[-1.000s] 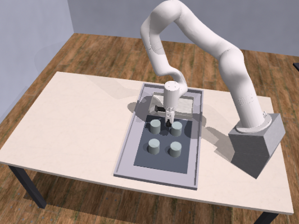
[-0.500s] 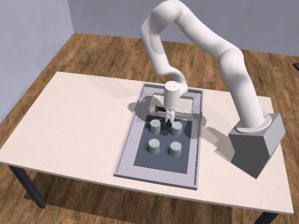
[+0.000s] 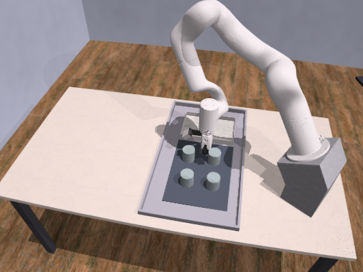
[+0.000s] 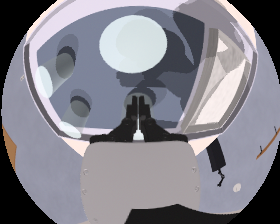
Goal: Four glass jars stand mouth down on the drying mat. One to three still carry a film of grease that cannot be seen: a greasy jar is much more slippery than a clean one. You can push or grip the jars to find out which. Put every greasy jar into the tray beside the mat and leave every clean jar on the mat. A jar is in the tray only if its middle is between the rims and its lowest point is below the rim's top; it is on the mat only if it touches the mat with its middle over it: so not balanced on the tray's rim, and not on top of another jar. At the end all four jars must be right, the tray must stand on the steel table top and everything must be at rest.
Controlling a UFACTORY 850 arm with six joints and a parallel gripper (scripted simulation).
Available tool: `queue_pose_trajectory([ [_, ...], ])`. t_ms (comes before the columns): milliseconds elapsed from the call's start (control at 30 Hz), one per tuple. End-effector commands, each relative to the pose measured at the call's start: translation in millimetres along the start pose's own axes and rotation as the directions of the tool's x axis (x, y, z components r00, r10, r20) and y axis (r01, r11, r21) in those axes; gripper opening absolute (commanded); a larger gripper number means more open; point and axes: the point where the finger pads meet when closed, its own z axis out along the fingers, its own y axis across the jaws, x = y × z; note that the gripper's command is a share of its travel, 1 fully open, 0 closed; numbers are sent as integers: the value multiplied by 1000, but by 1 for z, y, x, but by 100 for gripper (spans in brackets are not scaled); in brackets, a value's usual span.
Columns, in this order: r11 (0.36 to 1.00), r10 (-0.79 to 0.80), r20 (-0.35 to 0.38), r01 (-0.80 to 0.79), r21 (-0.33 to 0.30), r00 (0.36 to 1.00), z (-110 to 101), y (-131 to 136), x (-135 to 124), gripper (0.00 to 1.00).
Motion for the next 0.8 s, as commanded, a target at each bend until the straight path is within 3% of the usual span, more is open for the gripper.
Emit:
queue_pose_trajectory([
  [0, 1000, 0, 0, 0, 0, 1000, 0, 0, -1, 0],
  [767, 1000, 0, 0, 0, 0, 1000, -2, 0, -3, 0],
])
